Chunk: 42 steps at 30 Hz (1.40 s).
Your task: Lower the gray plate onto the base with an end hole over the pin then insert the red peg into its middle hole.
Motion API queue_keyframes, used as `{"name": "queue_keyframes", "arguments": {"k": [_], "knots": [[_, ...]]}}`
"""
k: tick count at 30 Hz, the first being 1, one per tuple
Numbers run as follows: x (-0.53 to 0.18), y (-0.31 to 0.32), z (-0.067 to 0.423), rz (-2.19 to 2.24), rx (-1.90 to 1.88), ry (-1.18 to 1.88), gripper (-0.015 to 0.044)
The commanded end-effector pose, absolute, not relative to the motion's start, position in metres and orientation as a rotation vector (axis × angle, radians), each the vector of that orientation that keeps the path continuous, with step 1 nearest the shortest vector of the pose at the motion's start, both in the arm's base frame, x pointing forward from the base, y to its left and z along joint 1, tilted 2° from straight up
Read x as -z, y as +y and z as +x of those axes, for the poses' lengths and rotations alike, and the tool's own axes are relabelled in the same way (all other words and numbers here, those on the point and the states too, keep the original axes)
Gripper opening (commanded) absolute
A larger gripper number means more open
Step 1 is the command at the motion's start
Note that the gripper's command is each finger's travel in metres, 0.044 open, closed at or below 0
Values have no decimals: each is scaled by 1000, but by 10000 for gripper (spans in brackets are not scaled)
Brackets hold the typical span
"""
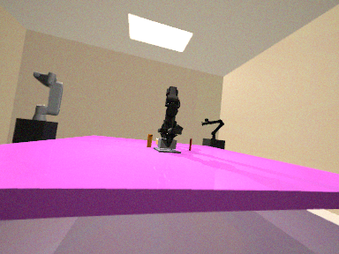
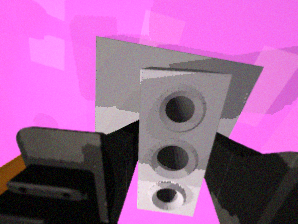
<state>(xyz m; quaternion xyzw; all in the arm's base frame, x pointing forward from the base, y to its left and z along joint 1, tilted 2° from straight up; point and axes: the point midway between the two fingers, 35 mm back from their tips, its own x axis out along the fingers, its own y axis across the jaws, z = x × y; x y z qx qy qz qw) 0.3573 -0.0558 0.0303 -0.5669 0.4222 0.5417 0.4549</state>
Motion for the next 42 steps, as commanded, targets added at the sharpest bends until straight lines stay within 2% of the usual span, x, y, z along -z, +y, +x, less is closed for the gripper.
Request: {"name": "queue_keyframes", "arguments": {"k": [1, 6, 23, 28, 37, 42], "knots": [[-31, -56, 357, -1399, -1335, 1041, 0], [-31, -56, 357, -1399, -1335, 1041, 0], [-31, -56, 357, -1399, -1335, 1041, 440], [-36, -56, 358, -1397, -1330, 1042, 440], [-140, -58, 354, -1392, -1335, 1041, 440], [-149, -58, 353, -1395, -1342, 1039, 440]]}}
